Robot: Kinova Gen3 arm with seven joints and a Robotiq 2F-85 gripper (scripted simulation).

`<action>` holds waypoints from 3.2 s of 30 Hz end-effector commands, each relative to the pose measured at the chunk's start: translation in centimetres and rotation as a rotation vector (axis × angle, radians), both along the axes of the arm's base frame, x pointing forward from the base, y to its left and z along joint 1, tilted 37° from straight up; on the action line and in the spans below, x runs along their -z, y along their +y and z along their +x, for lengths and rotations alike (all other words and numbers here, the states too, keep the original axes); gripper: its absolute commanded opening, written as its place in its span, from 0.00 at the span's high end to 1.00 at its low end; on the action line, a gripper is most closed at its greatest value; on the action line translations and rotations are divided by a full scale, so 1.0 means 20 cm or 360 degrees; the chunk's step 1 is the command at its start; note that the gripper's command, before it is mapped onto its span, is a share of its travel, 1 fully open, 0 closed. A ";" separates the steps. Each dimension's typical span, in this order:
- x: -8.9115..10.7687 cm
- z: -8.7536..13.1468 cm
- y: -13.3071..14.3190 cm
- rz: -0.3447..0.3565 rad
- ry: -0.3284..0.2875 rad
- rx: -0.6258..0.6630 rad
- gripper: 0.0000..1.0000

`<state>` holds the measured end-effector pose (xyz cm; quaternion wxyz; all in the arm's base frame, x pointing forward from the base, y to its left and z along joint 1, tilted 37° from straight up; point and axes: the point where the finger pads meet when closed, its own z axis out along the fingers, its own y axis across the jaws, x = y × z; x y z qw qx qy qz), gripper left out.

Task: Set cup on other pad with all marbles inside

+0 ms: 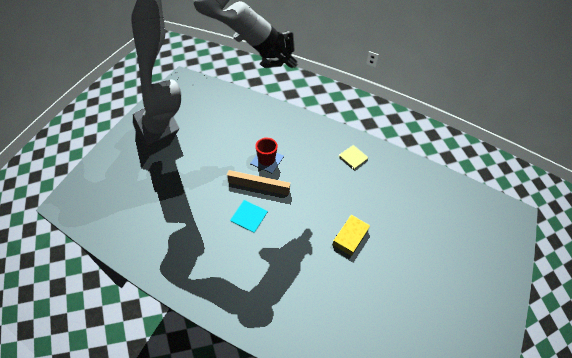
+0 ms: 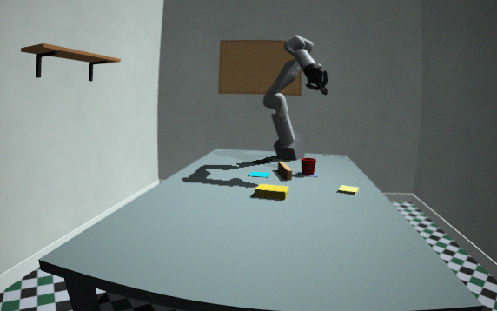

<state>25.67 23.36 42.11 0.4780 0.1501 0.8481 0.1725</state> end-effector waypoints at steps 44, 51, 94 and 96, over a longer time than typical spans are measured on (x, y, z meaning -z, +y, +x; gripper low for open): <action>0.27 0.17 -0.09 0.0123 0.0173 0.0313 1.00; 0.27 0.17 -0.09 0.0123 0.0173 0.0313 1.00; 0.48 0.28 -0.19 0.0221 0.0291 0.0568 1.00; 0.51 0.30 -0.21 0.0240 0.0312 0.0617 1.00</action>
